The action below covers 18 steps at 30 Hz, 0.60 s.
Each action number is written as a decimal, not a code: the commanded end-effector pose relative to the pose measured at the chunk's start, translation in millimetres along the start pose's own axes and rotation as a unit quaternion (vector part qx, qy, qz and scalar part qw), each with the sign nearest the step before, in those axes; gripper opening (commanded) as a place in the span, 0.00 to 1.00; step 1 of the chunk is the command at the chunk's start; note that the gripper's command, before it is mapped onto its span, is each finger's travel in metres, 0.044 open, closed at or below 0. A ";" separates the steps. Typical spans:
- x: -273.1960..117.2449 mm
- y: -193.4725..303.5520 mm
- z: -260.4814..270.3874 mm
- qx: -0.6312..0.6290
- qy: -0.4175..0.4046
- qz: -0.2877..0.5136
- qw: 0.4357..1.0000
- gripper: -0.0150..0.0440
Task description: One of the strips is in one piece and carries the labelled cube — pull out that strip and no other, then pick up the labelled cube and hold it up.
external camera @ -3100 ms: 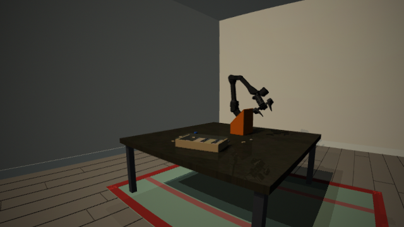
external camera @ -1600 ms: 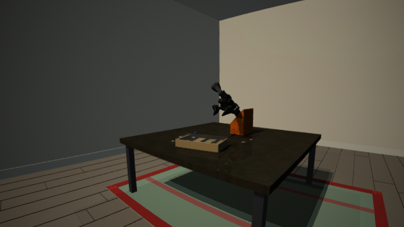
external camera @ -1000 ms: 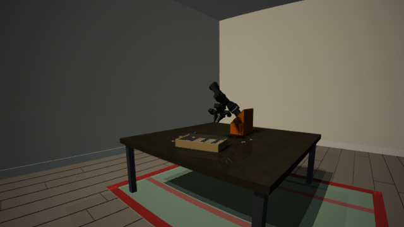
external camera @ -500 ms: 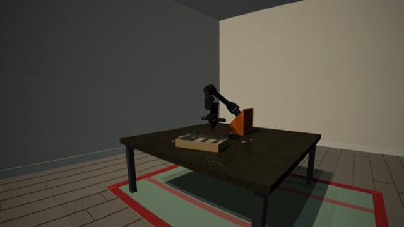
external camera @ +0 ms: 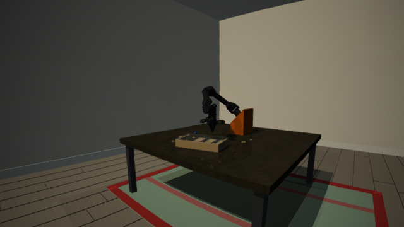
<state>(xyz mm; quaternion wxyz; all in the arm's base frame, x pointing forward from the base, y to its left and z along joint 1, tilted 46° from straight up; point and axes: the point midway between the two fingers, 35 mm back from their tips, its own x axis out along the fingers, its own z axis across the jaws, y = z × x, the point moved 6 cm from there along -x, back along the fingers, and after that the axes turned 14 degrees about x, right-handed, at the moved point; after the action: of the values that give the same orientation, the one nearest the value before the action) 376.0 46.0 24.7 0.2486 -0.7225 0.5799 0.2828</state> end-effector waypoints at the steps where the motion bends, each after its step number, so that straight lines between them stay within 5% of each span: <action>1: 9.3 0.9 0.6 -0.003 -0.002 0.004 1.000 0.25; 18: 37.5 1.6 0.0 -0.003 -0.002 0.004 1.000 0.25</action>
<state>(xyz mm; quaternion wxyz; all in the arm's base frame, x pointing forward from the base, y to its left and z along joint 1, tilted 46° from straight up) 381.6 24.8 4.4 0.2493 -0.7219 0.5801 0.2832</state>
